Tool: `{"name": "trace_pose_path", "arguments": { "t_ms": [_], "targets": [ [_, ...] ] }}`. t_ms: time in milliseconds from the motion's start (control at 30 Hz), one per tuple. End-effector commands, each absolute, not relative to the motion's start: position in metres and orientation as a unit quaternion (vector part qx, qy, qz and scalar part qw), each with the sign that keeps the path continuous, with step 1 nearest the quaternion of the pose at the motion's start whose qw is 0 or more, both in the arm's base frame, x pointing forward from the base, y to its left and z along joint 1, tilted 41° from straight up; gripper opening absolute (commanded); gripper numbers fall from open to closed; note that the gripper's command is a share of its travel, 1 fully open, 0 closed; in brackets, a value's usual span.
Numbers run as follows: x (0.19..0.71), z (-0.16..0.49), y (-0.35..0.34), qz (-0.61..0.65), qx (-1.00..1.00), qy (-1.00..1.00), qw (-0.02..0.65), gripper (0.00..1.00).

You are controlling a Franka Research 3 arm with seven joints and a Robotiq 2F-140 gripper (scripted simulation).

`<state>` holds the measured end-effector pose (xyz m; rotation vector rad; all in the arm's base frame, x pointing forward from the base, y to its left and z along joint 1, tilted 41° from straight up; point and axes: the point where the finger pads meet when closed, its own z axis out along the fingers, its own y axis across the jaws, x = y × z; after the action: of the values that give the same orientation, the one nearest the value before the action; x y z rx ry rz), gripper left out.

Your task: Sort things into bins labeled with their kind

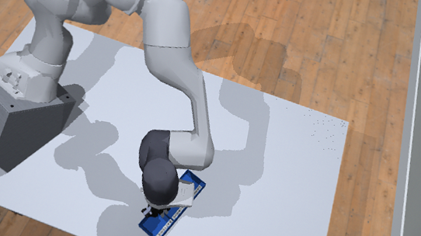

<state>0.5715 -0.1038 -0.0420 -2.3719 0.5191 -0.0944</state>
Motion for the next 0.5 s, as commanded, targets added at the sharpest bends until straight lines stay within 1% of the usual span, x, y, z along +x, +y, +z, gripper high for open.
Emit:
{"name": "trace_pose_path", "arguments": {
  "t_ms": [0, 233, 467],
  "targets": [
    [0.576, -0.03, -0.09, -0.034, -0.912, 0.212, 0.348, 0.05],
    [0.58, -0.015, -0.072, -0.034, -0.912, 0.212, 0.348, 0.05],
    [0.582, -0.021, -0.067, -0.034, -0.912, 0.212, 0.348, 0.05]
  ]
}}
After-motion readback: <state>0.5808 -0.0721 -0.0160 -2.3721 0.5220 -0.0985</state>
